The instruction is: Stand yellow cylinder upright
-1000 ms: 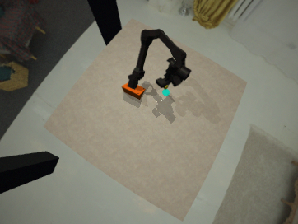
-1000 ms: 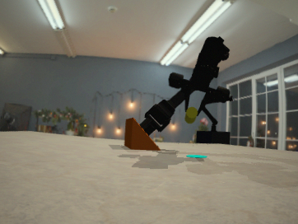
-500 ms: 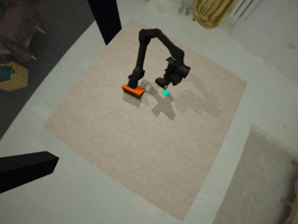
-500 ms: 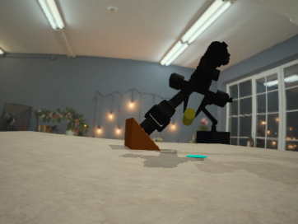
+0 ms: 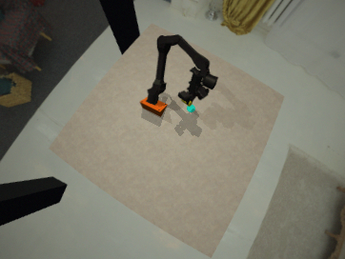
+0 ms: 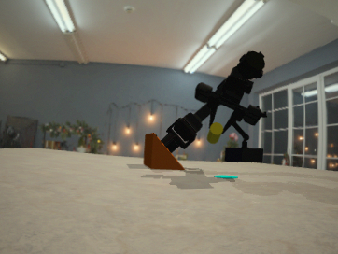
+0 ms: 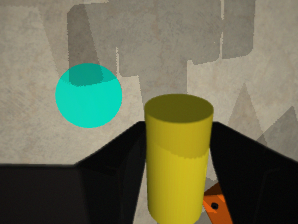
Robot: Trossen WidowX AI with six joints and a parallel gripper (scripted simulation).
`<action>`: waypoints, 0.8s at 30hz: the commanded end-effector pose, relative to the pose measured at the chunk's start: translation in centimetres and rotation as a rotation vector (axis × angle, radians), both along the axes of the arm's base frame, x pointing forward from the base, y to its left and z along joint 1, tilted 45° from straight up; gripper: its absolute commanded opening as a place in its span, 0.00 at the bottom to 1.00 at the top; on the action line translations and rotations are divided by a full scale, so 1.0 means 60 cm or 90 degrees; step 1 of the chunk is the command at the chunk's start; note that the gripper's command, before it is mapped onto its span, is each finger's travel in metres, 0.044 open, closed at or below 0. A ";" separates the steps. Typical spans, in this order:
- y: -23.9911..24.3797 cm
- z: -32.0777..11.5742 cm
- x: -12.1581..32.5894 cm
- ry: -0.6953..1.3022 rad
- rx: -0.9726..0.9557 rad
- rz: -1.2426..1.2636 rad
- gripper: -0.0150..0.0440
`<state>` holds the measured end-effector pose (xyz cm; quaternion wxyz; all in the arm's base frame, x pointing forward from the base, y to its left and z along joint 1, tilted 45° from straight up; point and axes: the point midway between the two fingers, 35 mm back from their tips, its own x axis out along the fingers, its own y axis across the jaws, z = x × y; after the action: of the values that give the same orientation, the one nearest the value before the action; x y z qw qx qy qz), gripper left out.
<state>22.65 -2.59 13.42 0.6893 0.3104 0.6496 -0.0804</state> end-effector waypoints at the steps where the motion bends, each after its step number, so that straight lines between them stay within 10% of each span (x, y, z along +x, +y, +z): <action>1: 0.000 -0.002 -0.002 -0.005 -0.016 -0.004 0.43; 24: 0.000 -0.008 -0.004 -0.046 -0.096 -0.026 0.43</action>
<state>22.48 -2.52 13.02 0.7274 0.2771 0.6153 -0.1245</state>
